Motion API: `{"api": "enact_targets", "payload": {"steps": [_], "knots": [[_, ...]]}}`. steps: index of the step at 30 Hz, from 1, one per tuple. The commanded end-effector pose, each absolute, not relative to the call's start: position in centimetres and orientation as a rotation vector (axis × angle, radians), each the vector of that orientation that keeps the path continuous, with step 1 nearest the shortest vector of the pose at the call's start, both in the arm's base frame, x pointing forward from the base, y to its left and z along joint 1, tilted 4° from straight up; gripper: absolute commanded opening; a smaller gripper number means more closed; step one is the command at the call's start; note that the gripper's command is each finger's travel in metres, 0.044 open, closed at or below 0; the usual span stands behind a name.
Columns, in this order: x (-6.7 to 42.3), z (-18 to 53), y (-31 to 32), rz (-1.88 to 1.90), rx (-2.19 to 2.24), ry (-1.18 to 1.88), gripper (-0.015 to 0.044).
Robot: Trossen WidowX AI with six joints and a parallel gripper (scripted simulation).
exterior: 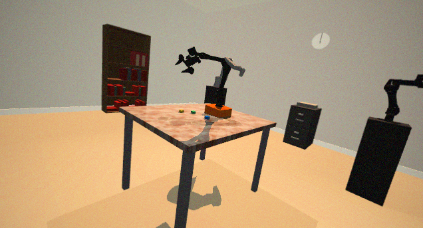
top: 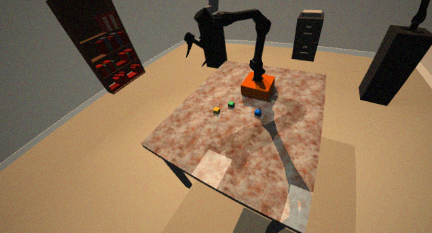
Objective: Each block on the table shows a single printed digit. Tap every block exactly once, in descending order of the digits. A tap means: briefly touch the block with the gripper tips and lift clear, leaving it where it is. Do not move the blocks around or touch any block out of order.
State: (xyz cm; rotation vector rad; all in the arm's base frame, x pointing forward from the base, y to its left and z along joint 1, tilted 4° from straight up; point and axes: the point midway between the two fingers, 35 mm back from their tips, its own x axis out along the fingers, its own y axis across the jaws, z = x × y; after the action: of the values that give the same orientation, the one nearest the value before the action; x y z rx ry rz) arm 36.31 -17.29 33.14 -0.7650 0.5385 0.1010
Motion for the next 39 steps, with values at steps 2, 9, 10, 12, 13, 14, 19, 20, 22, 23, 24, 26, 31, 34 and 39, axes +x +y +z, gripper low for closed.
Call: {"api": "enact_targets", "payload": {"steps": [2,9,10,12,13,14,19,20,22,23,24,26,31,34,39], "knots": [[35.0,23.7,-15.0,0.147,-0.446,0.835,0.04],[28.1,11.4,-10.0,0.106,-0.052,1.375,0.04],[27.0,10.4,-9.5,0.091,-0.02,1.439,0.04],[25.8,9.4,-8.9,0.074,0.009,1.504,0.04],[25.7,9.3,-8.9,0.073,0.012,1.51,0.04],[25.7,9.3,-8.9,0.073,0.012,1.51,0.04],[25.7,9.3,-8.9,0.073,0.012,1.51,0.04],[25.7,9.3,-8.9,0.073,0.012,1.51,0.04],[25.7,9.3,-8.9,0.073,0.012,1.51,0.04],[25.7,9.3,-8.9,0.073,0.012,1.51,0.04],[25.7,9.3,-8.9,0.073,0.012,1.51,0.04],[25.7,9.3,-8.9,0.073,0.012,1.51,0.04],[25.7,9.3,-8.9,0.073,0.012,1.51,0.04],[25.7,9.3,-8.7,0.073,0.012,1.51,0.04],[26.8,9.7,-3.1,0.08,0.009,1.505,0.04]]}}
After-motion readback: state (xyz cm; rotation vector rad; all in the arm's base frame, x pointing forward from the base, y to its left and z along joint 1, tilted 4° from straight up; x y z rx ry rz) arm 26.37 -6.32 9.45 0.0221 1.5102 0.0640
